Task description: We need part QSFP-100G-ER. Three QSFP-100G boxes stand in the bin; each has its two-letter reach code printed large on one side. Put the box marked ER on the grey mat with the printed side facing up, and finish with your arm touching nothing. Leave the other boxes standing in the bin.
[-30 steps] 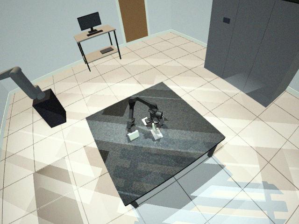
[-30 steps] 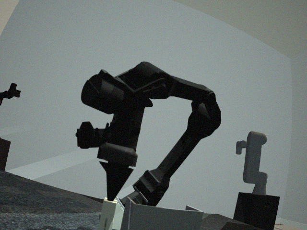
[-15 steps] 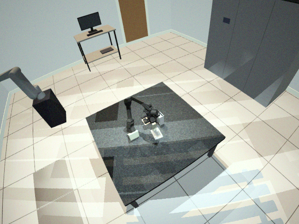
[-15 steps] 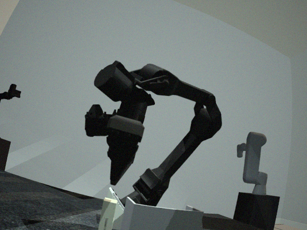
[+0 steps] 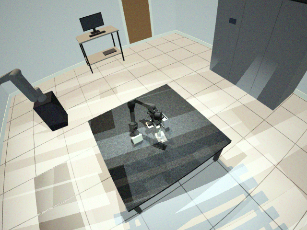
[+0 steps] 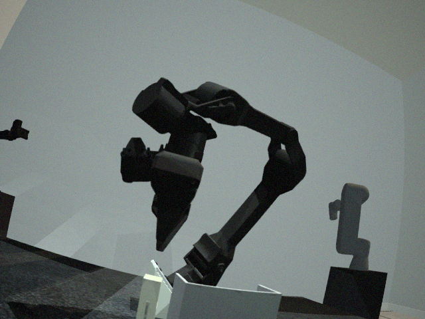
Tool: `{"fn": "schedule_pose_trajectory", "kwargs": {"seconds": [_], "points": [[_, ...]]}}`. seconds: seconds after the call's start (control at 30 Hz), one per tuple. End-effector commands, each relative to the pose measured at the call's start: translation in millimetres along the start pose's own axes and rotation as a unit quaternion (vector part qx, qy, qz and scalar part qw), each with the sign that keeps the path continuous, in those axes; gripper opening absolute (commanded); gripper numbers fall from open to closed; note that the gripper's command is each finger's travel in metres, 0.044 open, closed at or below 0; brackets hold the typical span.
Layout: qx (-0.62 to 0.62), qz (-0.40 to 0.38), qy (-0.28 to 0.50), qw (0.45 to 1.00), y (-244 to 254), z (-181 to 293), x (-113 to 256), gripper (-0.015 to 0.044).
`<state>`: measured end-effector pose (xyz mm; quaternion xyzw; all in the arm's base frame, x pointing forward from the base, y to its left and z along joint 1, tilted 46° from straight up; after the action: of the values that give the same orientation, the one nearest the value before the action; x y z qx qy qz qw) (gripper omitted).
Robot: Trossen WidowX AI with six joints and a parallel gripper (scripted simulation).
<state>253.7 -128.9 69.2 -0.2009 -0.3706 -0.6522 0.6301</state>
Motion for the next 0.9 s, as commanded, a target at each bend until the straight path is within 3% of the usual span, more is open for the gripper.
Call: {"fn": "schedule_pose_trajectory", "kwargs": {"seconds": [0.0, 0.87], "points": [[0.001, 0.001, -0.001, 1.000, 1, 0, 7, 0.0440], [0.186, 0.156, -0.210, 0.947, 14, 29, -3, 0.0440]]}}
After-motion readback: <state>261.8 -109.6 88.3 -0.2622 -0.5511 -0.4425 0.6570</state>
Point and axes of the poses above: the point midway between the two fingers, 35 mm back from their tips, its own x axis back along the fingers, its own y axis across the jaws, z = x × y, the point moved 3 cm from there along x, back along the fingers, and after that the axes turned 13 degrees about x, right-handed, at the moved point
